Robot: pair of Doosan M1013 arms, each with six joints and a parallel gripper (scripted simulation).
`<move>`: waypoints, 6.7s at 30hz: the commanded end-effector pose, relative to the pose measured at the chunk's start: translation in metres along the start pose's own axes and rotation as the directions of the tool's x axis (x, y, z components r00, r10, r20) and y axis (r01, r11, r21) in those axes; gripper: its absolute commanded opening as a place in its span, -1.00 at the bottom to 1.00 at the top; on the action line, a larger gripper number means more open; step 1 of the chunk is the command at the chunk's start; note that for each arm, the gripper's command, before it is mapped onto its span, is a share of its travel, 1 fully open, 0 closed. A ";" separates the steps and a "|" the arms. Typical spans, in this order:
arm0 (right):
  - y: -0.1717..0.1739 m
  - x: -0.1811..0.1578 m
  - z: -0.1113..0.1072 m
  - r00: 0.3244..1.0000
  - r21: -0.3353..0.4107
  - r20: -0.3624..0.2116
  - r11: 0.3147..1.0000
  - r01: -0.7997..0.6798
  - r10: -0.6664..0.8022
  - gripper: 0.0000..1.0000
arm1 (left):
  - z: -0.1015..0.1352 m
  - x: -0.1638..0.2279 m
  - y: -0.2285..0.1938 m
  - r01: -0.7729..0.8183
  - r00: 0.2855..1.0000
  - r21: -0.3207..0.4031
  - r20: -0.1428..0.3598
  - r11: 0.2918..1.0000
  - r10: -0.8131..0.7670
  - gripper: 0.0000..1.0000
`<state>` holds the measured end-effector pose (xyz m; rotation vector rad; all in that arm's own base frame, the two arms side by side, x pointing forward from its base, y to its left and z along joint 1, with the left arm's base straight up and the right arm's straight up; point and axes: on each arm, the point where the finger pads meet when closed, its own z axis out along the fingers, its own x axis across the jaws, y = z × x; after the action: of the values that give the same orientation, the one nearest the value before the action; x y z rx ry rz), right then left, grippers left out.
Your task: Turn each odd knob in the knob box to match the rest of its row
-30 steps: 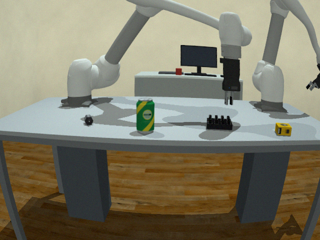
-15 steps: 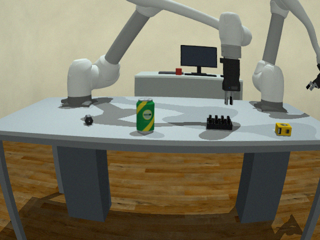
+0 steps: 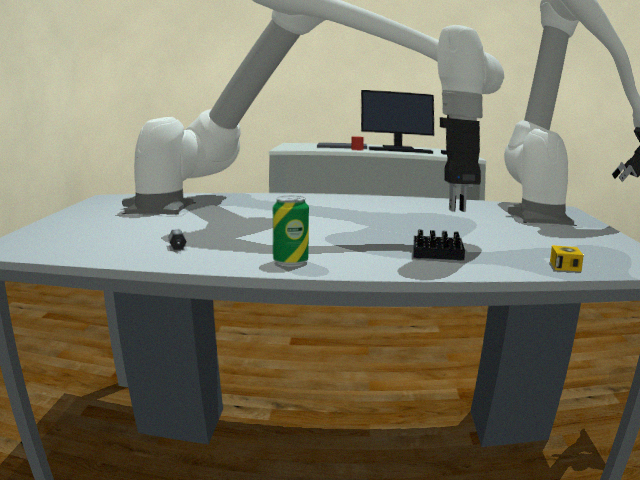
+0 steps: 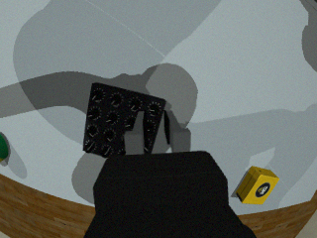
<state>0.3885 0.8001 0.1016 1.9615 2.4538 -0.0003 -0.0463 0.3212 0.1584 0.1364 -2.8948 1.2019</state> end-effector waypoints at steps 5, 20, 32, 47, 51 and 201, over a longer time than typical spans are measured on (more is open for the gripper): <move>0.000 0.000 0.005 1.000 -0.001 -0.002 1.000 0.000 0.000 -0.07 | 0.000 0.000 0.000 0.000 1.000 -0.001 0.000 1.000 0.000 1.00; 0.000 0.000 0.021 1.000 -0.001 -0.002 1.000 0.000 0.000 -0.07 | 0.000 0.000 0.000 0.000 1.000 -0.001 0.000 1.000 0.000 1.00; 0.000 0.000 0.033 1.000 -0.001 -0.002 1.000 0.000 0.000 -0.07 | 0.000 0.000 0.000 0.000 1.000 -0.001 0.000 1.000 0.000 1.00; 0.000 0.000 0.039 1.000 -0.001 -0.002 1.000 0.000 0.000 -0.07 | 0.000 0.000 0.000 0.000 1.000 -0.001 0.000 1.000 0.000 1.00; 0.000 0.000 0.039 1.000 -0.001 -0.002 1.000 0.000 0.000 -0.07 | 0.000 0.000 0.000 0.000 1.000 -0.001 0.000 1.000 0.000 1.00; 0.000 0.000 0.053 0.573 -0.002 0.000 0.573 0.820 -0.820 -0.07 | 0.000 0.000 0.000 0.000 1.000 -0.001 0.000 1.000 0.000 1.00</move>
<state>0.3884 0.8001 0.0472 0.6054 3.0826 -0.0004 -0.0463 0.3212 0.1584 0.1364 -2.8948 1.2019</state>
